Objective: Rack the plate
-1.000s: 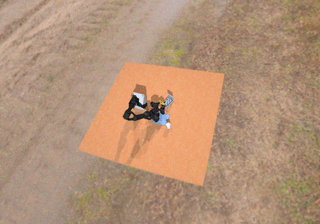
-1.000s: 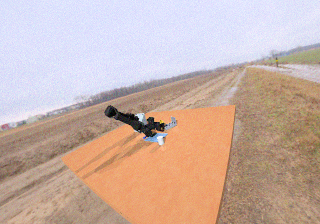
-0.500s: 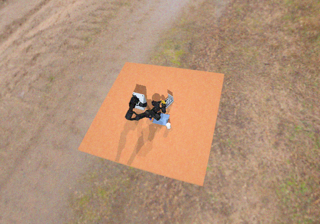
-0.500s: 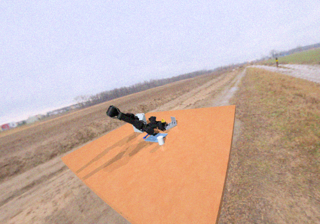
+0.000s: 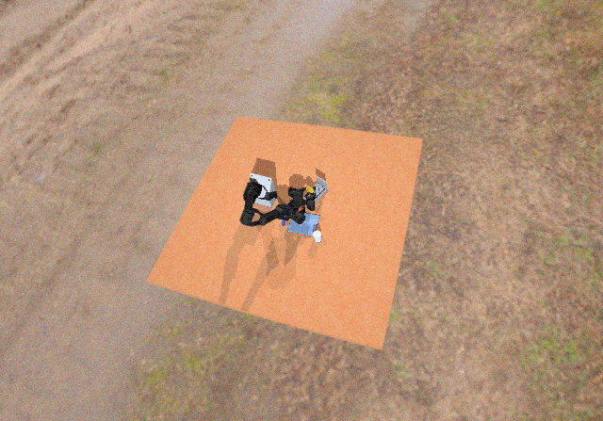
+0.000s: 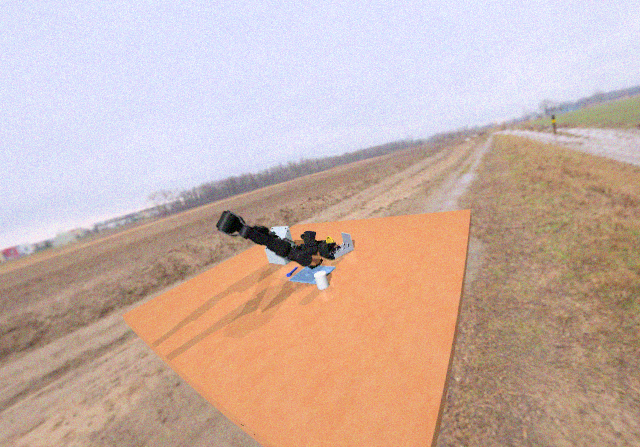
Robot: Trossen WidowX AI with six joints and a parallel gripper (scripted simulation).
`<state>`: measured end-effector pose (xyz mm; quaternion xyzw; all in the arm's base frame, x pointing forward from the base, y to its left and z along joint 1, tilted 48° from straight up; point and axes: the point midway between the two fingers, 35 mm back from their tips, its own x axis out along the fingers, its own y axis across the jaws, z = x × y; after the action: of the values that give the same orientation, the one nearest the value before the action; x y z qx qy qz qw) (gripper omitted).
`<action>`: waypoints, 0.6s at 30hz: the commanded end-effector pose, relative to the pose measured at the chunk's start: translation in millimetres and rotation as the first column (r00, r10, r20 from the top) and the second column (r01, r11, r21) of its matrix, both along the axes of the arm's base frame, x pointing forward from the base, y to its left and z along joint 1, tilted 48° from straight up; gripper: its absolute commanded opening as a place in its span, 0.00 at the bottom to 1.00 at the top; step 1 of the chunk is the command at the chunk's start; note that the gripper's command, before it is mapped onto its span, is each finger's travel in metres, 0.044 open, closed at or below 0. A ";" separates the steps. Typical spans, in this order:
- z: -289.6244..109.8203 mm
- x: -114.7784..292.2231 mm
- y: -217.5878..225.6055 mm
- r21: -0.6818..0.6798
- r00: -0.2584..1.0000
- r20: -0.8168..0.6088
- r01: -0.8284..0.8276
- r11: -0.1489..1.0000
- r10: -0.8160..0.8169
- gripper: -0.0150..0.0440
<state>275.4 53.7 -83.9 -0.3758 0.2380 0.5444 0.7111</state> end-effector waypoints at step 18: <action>-11.6 0.3 -9.4 -0.006 1.000 -0.009 0.008 1.000 -0.009 0.25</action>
<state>276.0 44.1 -95.6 -0.3755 0.2434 0.5429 0.7106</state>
